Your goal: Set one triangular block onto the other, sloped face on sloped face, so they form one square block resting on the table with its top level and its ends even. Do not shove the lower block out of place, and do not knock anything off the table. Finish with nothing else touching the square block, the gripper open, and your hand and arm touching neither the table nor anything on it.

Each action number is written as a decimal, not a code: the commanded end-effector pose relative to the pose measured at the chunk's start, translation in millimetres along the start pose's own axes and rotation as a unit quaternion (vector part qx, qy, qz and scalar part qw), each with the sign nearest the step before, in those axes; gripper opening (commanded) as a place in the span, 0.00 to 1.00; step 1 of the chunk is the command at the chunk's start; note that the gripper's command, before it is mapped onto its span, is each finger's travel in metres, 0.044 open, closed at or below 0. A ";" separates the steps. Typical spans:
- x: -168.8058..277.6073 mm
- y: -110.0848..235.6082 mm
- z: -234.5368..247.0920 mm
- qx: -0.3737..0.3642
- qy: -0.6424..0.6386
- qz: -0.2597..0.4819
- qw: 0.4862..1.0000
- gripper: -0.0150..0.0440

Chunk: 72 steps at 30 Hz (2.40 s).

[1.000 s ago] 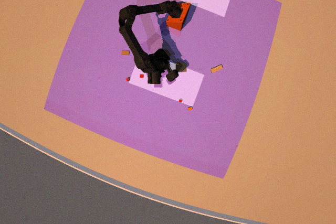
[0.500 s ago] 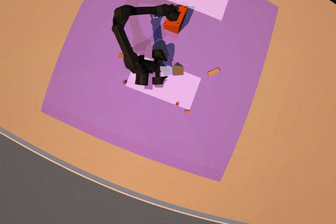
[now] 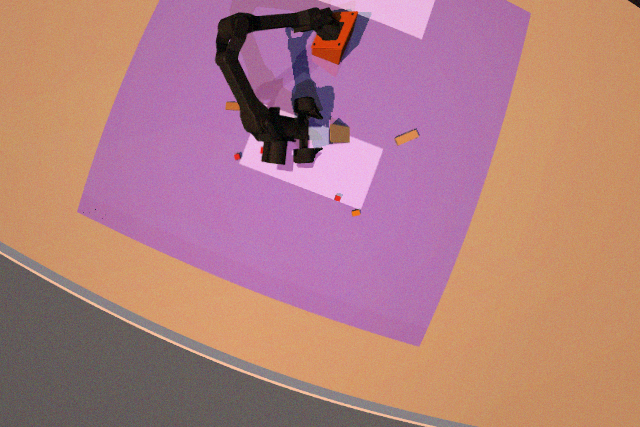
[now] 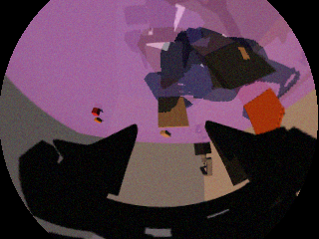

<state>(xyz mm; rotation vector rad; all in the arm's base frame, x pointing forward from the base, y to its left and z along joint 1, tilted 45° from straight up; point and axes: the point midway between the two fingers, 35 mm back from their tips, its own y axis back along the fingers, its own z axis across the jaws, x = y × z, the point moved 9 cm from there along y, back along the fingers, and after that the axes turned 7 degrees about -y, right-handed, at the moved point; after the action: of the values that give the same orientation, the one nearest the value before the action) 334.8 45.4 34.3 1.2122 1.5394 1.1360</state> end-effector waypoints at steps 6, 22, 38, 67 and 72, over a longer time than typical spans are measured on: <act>0.4 -18.7 -0.4 0.008 0.000 0.001 1.000 1.00; 0.5 -44.9 -1.0 0.008 0.000 0.001 1.000 1.00; 0.6 -70.6 -3.9 0.008 0.000 0.001 1.000 1.00; 1.8 -78.5 -5.5 0.007 -0.001 0.002 1.000 0.36; 2.9 -76.4 -5.4 0.006 -0.002 0.002 1.000 0.25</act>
<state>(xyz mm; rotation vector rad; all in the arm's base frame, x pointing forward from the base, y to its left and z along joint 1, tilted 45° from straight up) 312.4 37.9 -40.7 1.2249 1.5492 1.1291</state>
